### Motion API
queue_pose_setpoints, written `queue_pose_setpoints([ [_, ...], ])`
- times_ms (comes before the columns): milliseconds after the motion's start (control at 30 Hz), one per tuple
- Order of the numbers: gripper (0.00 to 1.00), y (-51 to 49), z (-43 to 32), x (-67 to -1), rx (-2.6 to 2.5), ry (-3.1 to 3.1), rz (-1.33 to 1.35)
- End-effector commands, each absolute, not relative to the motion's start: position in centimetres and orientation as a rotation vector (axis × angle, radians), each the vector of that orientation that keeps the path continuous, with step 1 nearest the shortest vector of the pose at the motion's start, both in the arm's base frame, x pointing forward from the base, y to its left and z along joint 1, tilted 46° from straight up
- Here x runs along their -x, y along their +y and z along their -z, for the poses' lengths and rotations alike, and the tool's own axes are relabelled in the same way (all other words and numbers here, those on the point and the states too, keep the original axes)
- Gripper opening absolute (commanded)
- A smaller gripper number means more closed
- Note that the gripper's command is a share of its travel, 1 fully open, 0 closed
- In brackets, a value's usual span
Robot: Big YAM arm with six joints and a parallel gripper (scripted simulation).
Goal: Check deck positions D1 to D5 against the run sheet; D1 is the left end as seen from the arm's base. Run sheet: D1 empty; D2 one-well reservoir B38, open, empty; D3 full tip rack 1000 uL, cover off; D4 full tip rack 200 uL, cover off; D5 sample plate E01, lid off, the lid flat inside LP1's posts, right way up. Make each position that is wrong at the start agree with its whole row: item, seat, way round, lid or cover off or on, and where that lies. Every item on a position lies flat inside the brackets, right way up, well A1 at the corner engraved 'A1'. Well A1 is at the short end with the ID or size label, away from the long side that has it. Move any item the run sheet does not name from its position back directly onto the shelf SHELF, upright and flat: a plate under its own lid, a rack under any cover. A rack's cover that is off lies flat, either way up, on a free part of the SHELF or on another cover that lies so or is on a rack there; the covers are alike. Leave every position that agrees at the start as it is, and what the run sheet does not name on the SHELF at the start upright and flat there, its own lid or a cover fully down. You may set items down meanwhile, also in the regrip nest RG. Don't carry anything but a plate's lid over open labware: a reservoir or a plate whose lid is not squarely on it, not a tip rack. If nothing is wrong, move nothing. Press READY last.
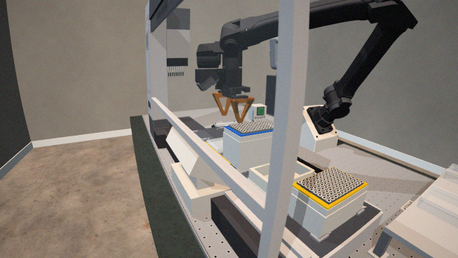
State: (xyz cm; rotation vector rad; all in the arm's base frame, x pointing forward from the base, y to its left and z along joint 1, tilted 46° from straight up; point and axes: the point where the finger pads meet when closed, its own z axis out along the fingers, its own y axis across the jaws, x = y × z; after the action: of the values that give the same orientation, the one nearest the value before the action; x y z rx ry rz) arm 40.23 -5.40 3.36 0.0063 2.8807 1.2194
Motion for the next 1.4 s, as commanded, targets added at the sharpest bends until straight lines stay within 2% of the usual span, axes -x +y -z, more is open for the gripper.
queue_pose_setpoints([
  [0, 1.0, -6.4, -3.7, -42.7, -0.003, 2.848, -1.169],
  [100, 1.0, -4.9, -2.4, -41.0, -0.012, 2.875, -1.209],
  [533, 1.0, -3.5, -1.2, -41.0, -0.012, 2.875, -1.211],
  [567, 1.0, -4.9, -2.0, -42.8, -0.013, 2.844, -1.17],
  [667, 1.0, -3.0, -0.7, -41.0, -0.012, 2.875, -1.21],
  [1100, 1.0, -1.7, 0.5, -41.1, -0.011, 2.874, -1.21],
  [1133, 1.0, -2.6, 0.0, -42.6, -0.006, 2.85, -1.18],
  [1367, 1.0, -0.8, 1.5, -41.1, -0.012, 2.875, -1.211],
])
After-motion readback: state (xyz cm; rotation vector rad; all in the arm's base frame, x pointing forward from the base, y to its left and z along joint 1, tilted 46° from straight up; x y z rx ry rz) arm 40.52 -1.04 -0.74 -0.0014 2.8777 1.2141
